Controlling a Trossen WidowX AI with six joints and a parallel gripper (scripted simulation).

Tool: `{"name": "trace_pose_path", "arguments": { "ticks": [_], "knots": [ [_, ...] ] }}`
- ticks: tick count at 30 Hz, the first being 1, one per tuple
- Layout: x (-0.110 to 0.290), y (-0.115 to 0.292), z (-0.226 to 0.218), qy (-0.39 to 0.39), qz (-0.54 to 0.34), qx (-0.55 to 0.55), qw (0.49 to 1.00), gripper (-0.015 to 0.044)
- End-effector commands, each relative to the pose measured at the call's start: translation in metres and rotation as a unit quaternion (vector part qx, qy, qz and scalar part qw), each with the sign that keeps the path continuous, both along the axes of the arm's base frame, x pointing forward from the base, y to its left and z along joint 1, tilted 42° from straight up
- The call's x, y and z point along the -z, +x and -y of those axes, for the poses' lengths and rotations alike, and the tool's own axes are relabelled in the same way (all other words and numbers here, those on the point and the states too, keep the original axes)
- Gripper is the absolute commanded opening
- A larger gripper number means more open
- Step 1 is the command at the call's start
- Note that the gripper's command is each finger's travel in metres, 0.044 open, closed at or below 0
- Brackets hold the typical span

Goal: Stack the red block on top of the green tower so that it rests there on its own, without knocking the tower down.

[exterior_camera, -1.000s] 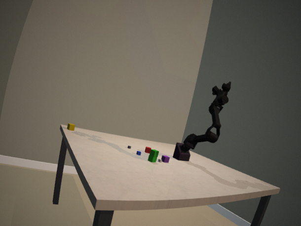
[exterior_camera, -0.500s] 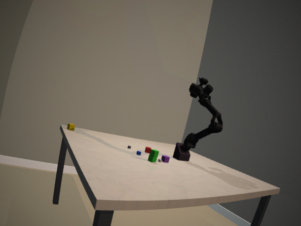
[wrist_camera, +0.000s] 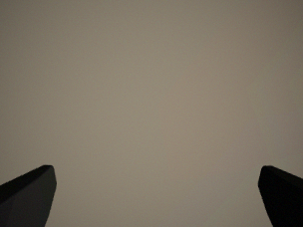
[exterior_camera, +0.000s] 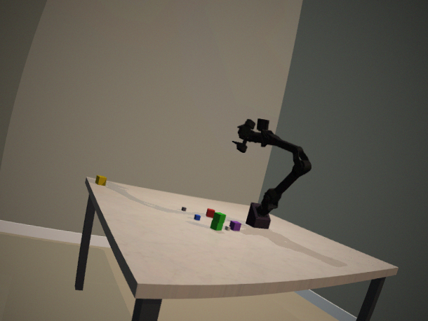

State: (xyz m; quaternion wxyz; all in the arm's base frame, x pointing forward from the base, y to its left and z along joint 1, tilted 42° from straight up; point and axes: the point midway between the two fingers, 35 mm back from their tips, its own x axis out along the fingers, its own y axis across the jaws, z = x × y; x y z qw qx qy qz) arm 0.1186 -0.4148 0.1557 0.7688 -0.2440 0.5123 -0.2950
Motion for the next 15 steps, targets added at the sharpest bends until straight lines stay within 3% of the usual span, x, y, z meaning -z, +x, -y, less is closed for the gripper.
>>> {"name": "trace_pose_path", "arguments": {
  "ticks": [1,8,15],
  "knots": [
    [0.035,0.034,-0.022,0.096,0.027,-0.016,0.995,0.044],
    [0.104,0.095,-0.096,0.321,0.039,-0.038,0.946,0.044],
    [0.149,0.128,-0.189,0.525,-0.007,-0.009,0.851,0.044]
  ]
}}
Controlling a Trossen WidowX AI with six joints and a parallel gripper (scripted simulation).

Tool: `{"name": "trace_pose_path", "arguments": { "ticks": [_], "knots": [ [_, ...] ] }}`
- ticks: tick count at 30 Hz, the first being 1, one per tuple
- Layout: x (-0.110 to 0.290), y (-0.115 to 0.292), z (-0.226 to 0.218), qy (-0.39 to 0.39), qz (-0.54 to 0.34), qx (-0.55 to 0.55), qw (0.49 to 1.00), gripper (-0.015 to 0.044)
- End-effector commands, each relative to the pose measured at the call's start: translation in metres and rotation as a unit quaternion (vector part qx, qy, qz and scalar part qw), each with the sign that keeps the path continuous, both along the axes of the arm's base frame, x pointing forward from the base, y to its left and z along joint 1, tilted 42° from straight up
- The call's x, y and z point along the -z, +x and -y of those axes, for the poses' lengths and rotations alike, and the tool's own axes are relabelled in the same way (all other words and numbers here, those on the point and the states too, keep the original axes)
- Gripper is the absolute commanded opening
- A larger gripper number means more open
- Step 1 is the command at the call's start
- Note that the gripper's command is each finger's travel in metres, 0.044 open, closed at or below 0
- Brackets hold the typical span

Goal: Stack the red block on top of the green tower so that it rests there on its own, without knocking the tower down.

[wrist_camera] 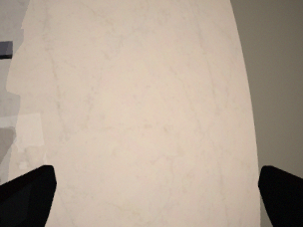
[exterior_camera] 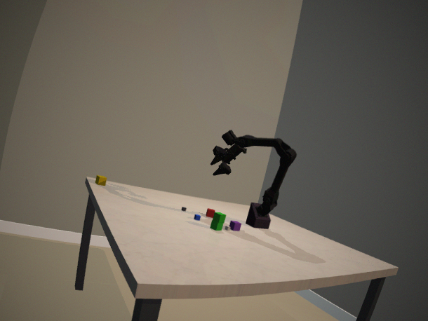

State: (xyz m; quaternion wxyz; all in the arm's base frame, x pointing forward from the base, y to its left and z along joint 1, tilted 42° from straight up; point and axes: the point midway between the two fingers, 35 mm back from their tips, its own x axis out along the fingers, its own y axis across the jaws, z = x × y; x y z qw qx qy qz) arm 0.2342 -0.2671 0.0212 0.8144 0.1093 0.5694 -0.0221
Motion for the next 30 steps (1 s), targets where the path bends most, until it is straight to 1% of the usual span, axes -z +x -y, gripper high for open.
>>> {"name": "trace_pose_path", "arguments": {
  "ticks": [1,5,8,10,20,30],
  "knots": [
    [0.019,0.014,-0.054,0.127,-0.046,0.006,0.991,0.044],
    [0.031,0.019,-0.107,0.239,-0.115,0.018,0.964,0.044],
    [0.036,0.019,-0.136,0.298,-0.166,0.029,0.939,0.044],
    [0.038,0.018,-0.147,0.319,-0.187,0.034,0.929,0.044],
    [0.042,0.015,-0.146,0.321,-0.19,0.035,0.927,0.044],
    [0.08,0.017,-0.18,0.322,-0.189,0.034,0.927,0.044]
  ]
}}
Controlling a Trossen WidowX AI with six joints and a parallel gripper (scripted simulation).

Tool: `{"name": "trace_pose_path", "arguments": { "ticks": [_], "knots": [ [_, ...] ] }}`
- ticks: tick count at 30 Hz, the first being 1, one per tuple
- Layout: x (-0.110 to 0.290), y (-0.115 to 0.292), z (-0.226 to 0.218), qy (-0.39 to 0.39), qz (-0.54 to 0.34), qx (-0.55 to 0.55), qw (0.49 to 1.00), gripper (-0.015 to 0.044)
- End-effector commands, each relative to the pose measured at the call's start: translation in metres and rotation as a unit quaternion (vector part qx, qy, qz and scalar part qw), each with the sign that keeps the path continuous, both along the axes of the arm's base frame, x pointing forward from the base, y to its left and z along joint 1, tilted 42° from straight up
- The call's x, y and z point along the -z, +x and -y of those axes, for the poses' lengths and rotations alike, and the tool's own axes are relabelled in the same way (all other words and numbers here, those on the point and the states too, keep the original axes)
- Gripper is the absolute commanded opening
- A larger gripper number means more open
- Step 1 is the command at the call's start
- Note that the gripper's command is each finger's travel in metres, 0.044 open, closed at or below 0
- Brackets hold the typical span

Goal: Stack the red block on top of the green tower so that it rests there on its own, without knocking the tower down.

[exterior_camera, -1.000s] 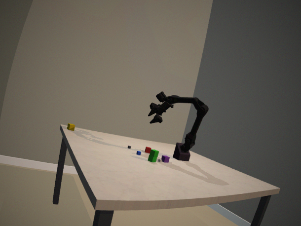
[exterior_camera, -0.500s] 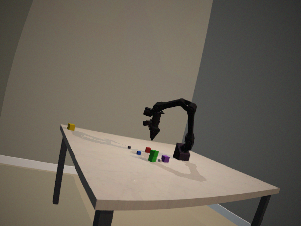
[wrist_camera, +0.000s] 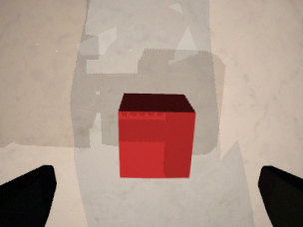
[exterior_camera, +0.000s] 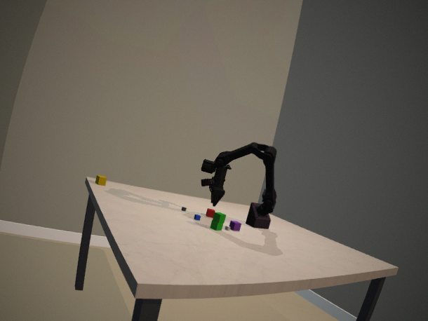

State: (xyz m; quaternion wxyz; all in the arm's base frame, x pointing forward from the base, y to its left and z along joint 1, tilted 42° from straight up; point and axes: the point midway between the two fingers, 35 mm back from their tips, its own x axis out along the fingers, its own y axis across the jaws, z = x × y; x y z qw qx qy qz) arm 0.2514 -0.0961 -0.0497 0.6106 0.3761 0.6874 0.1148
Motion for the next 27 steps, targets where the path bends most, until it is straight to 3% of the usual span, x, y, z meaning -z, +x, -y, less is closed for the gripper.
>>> {"name": "trace_pose_path", "arguments": {
  "ticks": [1,27],
  "knots": [
    [0.009,0.0,-0.009,0.002,0.001,0.003,1.0,0.044],
    [0.037,0.003,-0.033,0.002,0.001,0.003,1.0,0.044]
  ]
}}
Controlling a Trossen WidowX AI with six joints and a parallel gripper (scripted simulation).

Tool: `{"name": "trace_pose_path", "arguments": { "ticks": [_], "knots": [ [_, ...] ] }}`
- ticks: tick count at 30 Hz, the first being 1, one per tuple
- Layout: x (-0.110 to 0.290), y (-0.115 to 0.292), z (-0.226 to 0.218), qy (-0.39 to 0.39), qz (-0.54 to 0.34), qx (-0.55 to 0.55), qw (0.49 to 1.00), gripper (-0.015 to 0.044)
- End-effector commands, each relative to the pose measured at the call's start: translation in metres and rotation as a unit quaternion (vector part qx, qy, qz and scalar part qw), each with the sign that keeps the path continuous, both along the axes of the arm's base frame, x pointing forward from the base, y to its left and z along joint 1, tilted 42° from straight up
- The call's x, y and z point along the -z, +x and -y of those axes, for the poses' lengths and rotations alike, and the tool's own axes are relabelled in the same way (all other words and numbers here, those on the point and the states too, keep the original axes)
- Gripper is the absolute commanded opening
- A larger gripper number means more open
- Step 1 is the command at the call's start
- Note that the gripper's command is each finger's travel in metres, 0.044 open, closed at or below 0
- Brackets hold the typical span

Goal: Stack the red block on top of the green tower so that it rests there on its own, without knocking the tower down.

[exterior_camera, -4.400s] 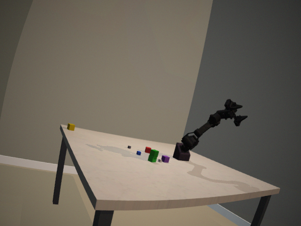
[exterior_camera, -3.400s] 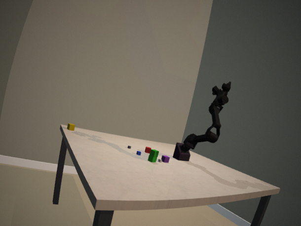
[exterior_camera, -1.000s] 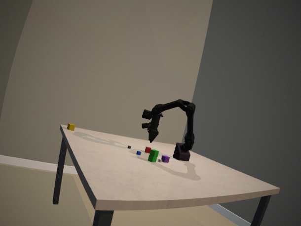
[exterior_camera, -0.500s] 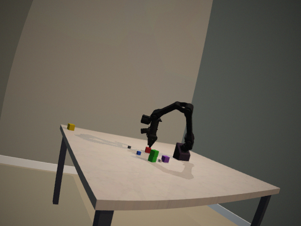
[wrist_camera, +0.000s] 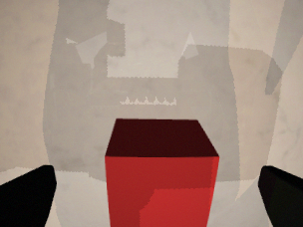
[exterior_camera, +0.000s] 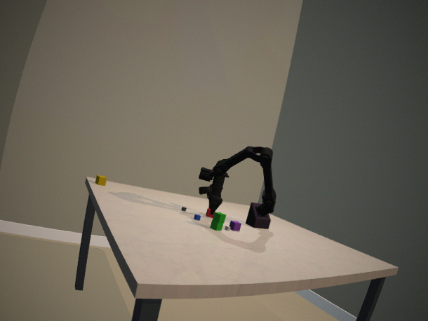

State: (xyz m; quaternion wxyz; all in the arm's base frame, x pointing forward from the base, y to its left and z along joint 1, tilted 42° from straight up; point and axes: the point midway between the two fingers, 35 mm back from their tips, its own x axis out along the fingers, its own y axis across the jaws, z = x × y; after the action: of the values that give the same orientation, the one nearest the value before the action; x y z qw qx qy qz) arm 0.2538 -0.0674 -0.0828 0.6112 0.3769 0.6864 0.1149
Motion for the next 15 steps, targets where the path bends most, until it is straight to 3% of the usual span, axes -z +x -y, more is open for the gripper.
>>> {"name": "trace_pose_path", "arguments": {
  "ticks": [1,15],
  "knots": [
    [0.0048,0.0002,-0.005,0.002,0.0,0.002,1.0,0.044],
    [0.0099,0.0001,-0.01,0.002,0.0,0.002,1.0,0.044]
  ]
}}
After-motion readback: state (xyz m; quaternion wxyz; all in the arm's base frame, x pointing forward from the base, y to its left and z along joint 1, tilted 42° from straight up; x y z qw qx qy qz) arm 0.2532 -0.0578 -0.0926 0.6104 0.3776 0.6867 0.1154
